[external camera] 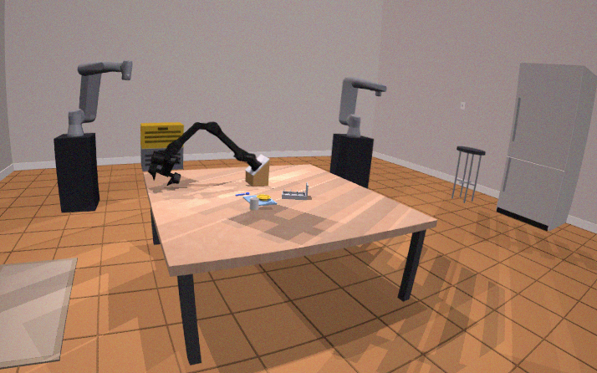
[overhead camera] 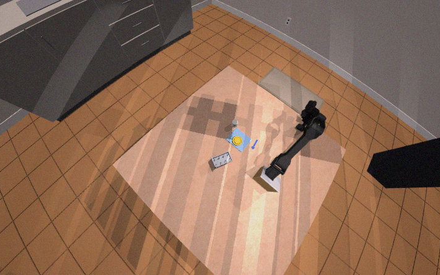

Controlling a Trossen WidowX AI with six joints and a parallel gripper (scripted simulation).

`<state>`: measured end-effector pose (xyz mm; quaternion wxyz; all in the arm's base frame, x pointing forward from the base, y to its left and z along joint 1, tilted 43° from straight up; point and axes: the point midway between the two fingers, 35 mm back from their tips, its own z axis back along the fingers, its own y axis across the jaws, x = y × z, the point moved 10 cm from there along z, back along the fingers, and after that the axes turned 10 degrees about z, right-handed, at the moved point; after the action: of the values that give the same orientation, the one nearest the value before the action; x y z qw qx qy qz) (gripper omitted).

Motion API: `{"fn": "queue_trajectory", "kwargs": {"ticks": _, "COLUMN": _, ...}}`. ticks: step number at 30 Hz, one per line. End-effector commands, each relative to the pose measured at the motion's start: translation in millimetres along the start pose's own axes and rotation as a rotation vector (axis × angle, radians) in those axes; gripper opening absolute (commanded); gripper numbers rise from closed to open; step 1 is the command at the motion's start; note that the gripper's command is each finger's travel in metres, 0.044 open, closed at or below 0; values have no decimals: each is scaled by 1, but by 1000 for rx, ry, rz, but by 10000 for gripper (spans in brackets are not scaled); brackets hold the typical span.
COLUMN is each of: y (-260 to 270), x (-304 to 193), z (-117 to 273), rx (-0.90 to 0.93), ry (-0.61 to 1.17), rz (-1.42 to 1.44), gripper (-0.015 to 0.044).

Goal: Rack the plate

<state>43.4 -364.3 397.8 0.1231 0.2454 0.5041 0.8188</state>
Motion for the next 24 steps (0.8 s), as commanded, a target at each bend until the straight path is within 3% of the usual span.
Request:
{"fn": "queue_trajectory", "kwargs": {"ticks": 1, "y": -6, "x": -11, "z": 5, "rx": -4, "ry": 42, "rz": 58, "gripper": 400}}
{"fn": "queue_trajectory", "kwargs": {"ticks": 24, "y": -36, "x": -87, "z": 80, "rx": 79, "ry": 369, "rz": 416, "gripper": 400}}
